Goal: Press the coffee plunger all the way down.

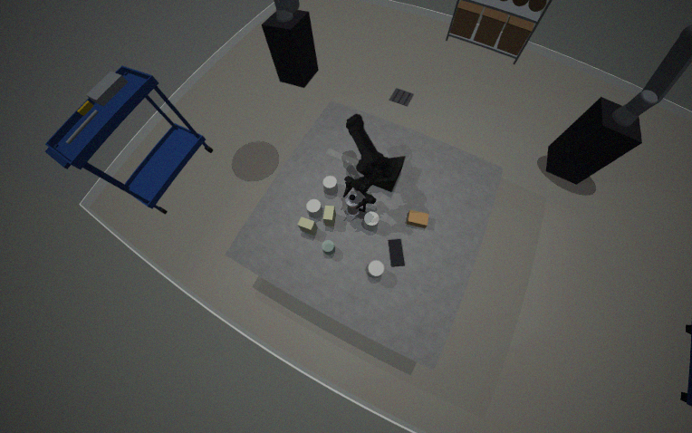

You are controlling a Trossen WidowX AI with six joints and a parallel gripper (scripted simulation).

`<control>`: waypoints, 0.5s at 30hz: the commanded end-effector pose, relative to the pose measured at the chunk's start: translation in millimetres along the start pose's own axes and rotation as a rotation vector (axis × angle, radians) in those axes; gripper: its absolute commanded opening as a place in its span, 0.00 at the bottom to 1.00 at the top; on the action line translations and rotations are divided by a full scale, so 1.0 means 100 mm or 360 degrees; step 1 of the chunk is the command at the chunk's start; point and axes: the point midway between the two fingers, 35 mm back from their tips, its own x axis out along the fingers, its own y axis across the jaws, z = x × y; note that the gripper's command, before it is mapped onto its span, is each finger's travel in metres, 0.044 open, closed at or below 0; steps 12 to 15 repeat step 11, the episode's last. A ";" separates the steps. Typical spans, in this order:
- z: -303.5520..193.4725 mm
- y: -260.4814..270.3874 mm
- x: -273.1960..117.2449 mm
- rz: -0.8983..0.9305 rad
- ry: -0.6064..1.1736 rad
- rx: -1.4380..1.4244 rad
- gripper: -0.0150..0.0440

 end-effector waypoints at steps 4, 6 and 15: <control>0.18 0.00 -0.27 -0.0011 0.0073 0.0008 1.00; 0.26 -0.06 -0.40 -0.0035 0.0070 -0.0002 1.00; 0.37 -0.18 -0.55 -0.0069 0.0037 -0.0017 1.00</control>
